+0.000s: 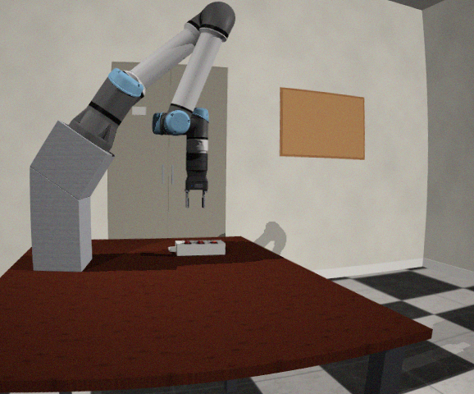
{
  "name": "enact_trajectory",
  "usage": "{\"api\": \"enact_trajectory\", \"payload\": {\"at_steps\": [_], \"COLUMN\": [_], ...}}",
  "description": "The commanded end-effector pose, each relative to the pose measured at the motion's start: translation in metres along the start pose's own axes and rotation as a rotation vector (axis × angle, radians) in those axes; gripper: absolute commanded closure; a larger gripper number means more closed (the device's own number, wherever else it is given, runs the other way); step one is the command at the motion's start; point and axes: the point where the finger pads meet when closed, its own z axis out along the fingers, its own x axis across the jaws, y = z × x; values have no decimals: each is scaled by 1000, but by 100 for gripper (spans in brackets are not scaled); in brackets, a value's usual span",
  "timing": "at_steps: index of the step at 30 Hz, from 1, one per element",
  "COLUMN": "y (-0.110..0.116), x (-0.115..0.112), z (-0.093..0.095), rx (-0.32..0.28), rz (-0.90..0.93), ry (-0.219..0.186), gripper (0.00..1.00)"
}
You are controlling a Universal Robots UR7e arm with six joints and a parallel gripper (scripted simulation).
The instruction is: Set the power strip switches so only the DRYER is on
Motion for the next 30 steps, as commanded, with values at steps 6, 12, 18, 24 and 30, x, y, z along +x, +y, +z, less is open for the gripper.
{"api": "enact_trajectory", "payload": {"at_steps": [6,12,18,24,30], "y": [3,8,12,20,29], "x": [-1,-3,-6,-11,-18], "z": [10,21,29,40,49], "rx": [0,0,0,0,0], "rz": [208,437,613,890,1149], "ry": [1,1,1,0,0], "gripper": [0,0,0,0,0]}}
